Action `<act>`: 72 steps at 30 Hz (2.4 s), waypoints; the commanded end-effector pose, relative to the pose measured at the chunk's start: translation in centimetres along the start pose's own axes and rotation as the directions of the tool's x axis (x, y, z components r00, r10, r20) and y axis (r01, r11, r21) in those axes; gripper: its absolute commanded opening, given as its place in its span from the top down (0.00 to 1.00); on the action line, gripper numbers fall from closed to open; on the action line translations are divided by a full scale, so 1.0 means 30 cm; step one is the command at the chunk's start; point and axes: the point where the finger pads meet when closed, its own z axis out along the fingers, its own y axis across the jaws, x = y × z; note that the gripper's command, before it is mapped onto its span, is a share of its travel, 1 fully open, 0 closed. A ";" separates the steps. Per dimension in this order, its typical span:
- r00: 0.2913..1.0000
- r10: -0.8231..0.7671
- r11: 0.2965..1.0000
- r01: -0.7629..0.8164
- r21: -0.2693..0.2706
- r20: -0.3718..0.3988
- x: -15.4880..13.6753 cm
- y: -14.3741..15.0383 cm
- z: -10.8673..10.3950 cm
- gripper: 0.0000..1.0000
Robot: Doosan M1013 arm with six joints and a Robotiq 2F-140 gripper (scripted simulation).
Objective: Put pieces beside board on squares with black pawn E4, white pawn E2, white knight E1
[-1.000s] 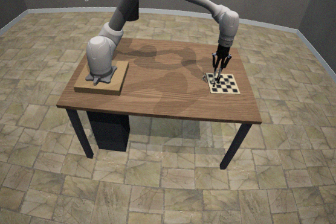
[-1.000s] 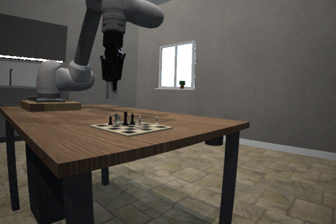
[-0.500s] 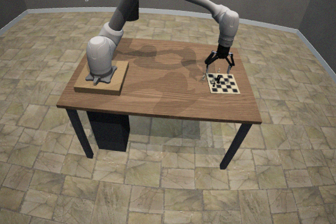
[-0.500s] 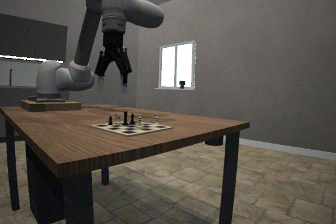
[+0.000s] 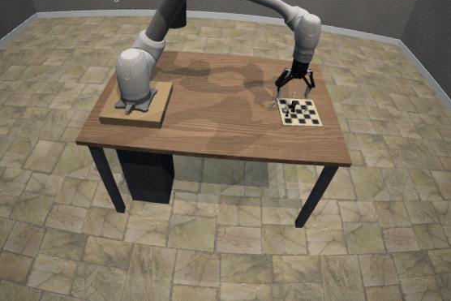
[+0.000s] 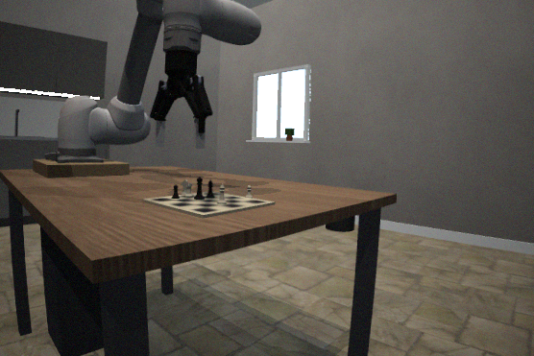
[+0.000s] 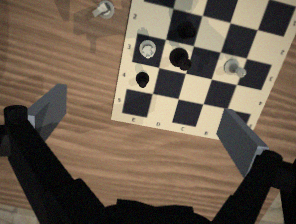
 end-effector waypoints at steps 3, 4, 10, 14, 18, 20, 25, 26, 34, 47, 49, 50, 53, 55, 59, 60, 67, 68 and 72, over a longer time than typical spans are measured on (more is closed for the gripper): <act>0.984 -0.179 0.984 0.179 0.000 -0.001 0.027 0.018 0.001 0.00; 0.973 -0.232 0.973 0.232 0.000 -0.001 0.036 0.024 0.001 0.00; 0.845 -0.535 0.845 0.535 0.000 0.000 0.093 0.060 0.005 0.00; 0.684 -0.730 0.684 0.730 0.001 0.002 0.138 0.087 0.007 0.00; 0.504 -0.864 0.504 0.864 0.006 0.007 0.207 0.125 0.012 0.00; 0.399 -0.917 0.399 0.917 0.010 0.009 0.245 0.145 0.014 0.00; 0.118 -0.993 0.118 0.993 0.019 0.012 0.341 0.191 0.021 0.00; 0.059 -0.998 0.060 0.998 0.022 0.012 0.360 0.199 0.022 0.00; -0.364 -0.932 -0.363 0.931 0.035 0.006 0.462 0.241 0.030 0.00; -0.889 -0.458 -0.889 0.457 0.041 -0.019 0.561 0.276 0.038 0.00; -0.930 -0.366 -0.930 0.365 0.038 -0.022 0.565 0.277 0.038 0.00; -0.949 -0.314 -0.949 0.313 0.036 -0.023 0.566 0.278 0.038 0.00; -0.988 -0.152 -0.988 0.152 0.027 -0.023 0.567 0.278 0.038 0.00; -0.999 -0.043 -0.999 0.043 0.019 -0.020 0.567 0.278 0.038 0.80; -0.986 0.167 -0.986 -0.167 0.000 0.001 0.567 0.278 0.038 0.80; -0.986 0.167 -0.986 -0.167 0.000 0.001 0.567 0.278 0.038 0.80; -0.986 0.167 -0.986 -0.167 0.000 0.001 0.567 0.278 0.038 0.80; -0.986 0.167 -0.986 -0.167 0.000 0.001 0.567 0.278 0.038 0.80; -0.986 0.167 -0.986 -0.167 0.000 0.001 0.567 0.278 0.038 0.80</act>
